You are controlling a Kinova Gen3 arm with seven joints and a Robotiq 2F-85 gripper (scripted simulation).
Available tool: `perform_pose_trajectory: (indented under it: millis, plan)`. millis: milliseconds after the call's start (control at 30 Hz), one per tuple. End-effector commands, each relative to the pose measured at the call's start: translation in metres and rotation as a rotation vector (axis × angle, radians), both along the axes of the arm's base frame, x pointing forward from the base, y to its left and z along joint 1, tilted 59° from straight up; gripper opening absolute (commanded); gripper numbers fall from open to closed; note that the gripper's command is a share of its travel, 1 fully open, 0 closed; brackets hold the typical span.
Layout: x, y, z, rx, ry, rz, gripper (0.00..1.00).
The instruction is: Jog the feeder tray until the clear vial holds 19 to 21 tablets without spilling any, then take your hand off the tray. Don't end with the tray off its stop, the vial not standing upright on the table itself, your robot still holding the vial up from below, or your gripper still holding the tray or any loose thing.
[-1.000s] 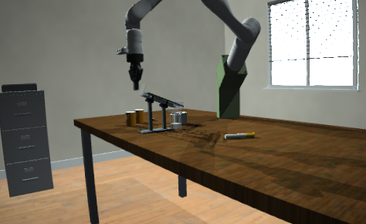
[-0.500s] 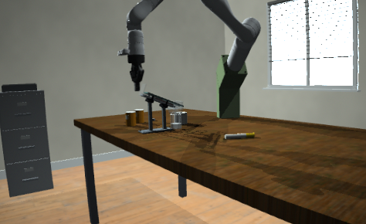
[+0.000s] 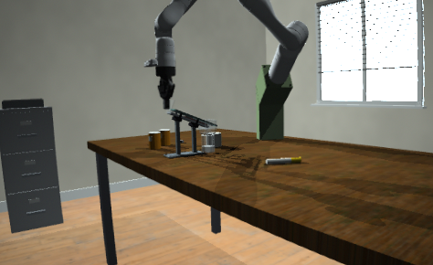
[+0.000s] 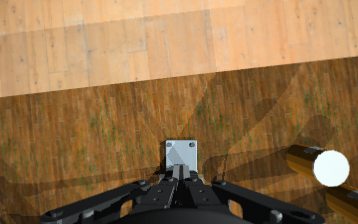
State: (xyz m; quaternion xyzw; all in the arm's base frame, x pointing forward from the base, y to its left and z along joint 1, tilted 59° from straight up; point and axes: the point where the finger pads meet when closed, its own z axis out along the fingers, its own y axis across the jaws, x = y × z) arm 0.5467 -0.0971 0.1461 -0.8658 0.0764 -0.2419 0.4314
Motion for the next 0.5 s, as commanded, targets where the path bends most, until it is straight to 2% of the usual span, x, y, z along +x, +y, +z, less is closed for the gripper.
perform_pose_trajectory:
  millis: [0, 233, 467]
  plan:
    - [-0.002, 0.000, -0.001, 0.000, 0.008, 0.009, 0.00]
    - [0.015, -0.014, 0.012, 0.000, 0.008, 0.009, 0.00]
    - [0.016, -0.015, 0.013, 0.000, 0.008, 0.009, 0.00]
